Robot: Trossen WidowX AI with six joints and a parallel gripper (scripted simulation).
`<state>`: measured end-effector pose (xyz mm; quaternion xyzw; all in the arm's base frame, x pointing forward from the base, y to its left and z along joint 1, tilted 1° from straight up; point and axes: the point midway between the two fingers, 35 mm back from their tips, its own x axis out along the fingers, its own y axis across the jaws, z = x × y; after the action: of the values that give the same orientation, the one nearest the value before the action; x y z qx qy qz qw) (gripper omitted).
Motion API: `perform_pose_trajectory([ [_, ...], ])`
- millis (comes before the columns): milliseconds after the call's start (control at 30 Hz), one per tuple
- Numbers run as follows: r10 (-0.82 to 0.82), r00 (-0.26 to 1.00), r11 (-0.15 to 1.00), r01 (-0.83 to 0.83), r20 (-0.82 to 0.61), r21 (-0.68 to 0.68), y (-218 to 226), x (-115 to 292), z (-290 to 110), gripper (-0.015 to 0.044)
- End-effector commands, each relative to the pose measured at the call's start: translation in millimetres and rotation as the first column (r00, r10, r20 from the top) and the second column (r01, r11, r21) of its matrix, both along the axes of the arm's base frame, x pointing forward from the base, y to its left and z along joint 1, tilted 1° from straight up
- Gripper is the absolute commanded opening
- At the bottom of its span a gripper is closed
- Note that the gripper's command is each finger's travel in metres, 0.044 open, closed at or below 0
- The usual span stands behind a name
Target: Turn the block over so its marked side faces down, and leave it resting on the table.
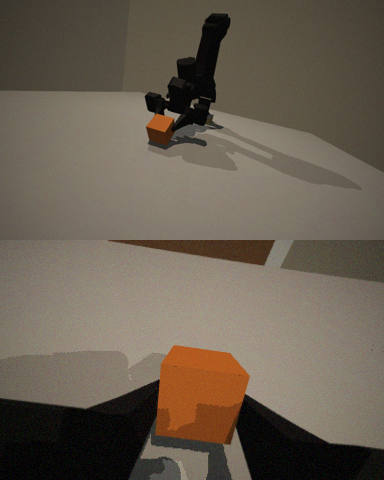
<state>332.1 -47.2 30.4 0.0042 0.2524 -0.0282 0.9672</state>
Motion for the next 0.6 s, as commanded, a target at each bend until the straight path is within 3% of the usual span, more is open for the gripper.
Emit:
perform_pose_trajectory([
  [0, 0.001, 1.000, 1.000, -0.001, 0.024, 0.003, 0.9, -2.4, 1.0, 0.0000],
  [533, 0.001, 0.999, 1.000, -0.001, 0.048, 0.002, 0.9, -3.0, 3.9, 0.0000],
  [567, 0.001, 0.999, 1.000, -0.001, 0.048, 0.002, 0.9, -3.0, 3.9, 0.0026],
])
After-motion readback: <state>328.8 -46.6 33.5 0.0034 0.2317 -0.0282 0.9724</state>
